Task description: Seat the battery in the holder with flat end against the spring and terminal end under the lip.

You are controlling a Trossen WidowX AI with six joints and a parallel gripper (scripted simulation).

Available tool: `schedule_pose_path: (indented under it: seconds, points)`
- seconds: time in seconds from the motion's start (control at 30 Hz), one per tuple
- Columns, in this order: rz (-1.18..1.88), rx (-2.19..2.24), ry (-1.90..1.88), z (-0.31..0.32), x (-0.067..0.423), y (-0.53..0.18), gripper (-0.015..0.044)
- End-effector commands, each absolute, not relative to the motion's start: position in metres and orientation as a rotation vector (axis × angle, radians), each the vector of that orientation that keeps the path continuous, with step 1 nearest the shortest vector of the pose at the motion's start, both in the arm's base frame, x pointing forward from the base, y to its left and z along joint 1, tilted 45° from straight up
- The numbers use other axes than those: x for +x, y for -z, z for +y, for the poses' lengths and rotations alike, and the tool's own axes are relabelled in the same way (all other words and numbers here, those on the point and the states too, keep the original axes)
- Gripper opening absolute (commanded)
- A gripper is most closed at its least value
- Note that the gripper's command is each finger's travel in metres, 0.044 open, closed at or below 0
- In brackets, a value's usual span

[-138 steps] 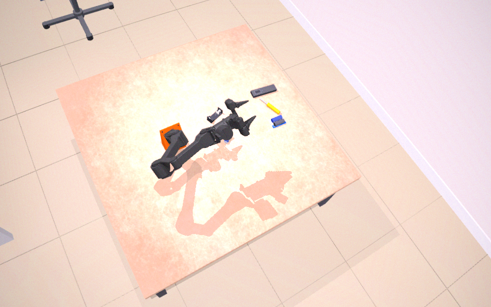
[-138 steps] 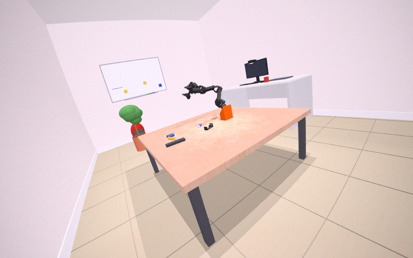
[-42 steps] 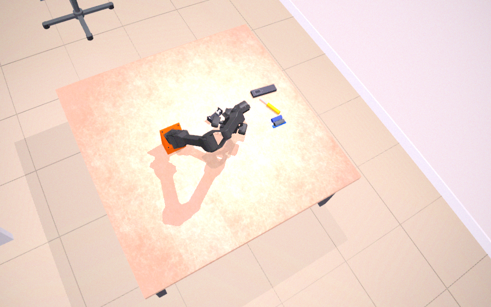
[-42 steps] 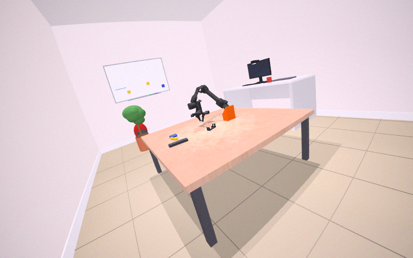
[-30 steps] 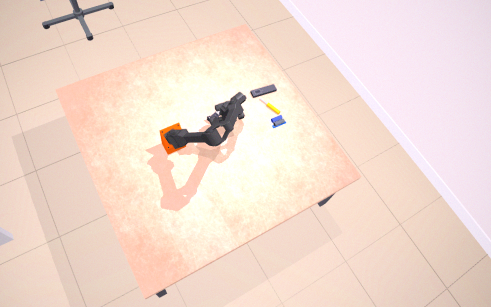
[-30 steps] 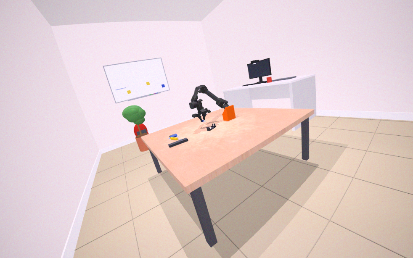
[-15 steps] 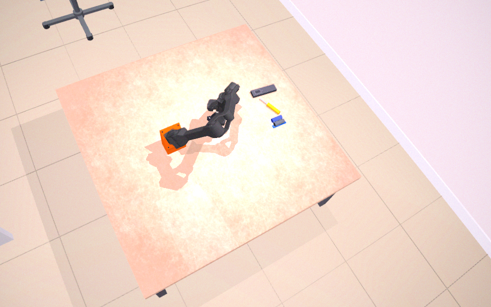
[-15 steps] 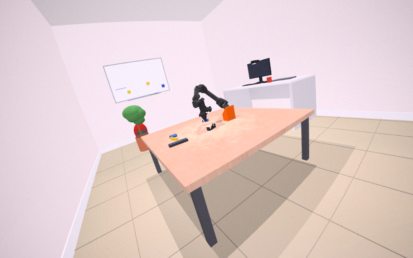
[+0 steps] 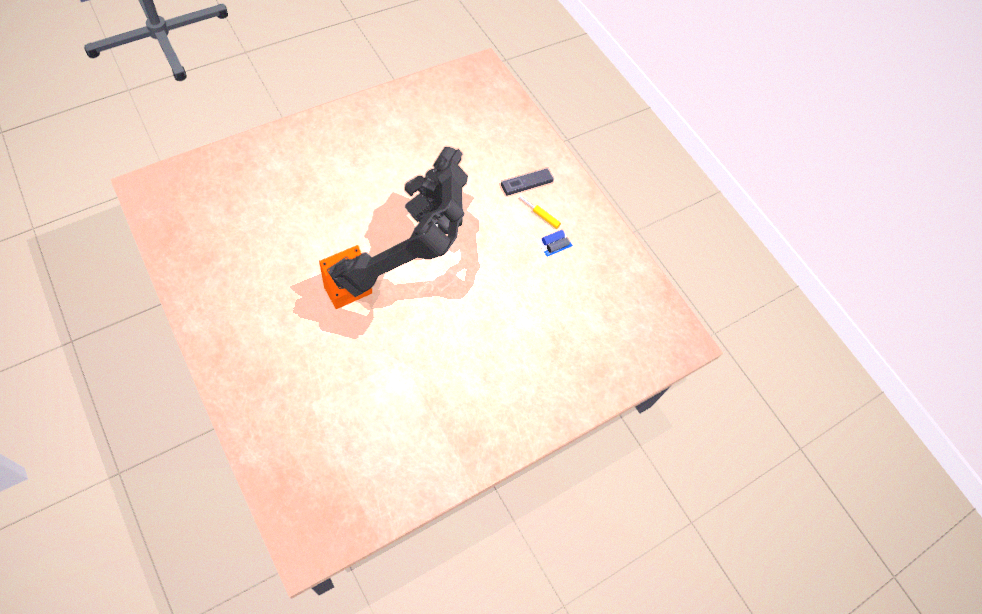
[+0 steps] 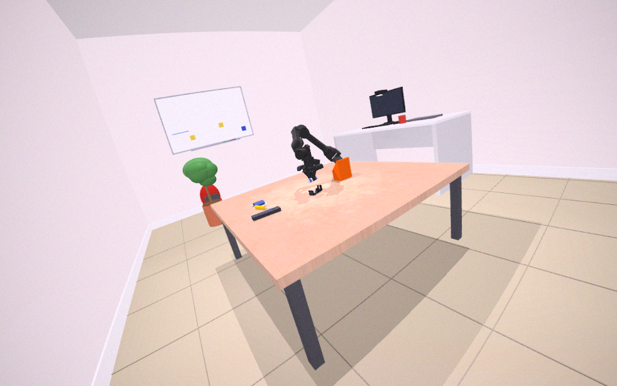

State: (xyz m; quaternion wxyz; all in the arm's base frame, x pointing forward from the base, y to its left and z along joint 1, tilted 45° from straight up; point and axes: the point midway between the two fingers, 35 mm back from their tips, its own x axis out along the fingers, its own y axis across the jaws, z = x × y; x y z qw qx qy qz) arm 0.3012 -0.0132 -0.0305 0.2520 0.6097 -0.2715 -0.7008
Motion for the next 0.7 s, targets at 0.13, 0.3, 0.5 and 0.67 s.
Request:
schedule_pose_path:
  seconds: [0.13,0.3,0.5,0.67]
  points:
    - [-0.555,1.55,1.909,-0.004,0.302,0.036,0.0083]
    - [-0.575,1.513,1.946,-0.008,0.301,0.041,0.0083]
    - [-0.628,1.419,2.034,-0.02,0.297,0.052,0.0083]
    - [-0.673,1.337,2.104,-0.03,0.293,0.061,0.0083]
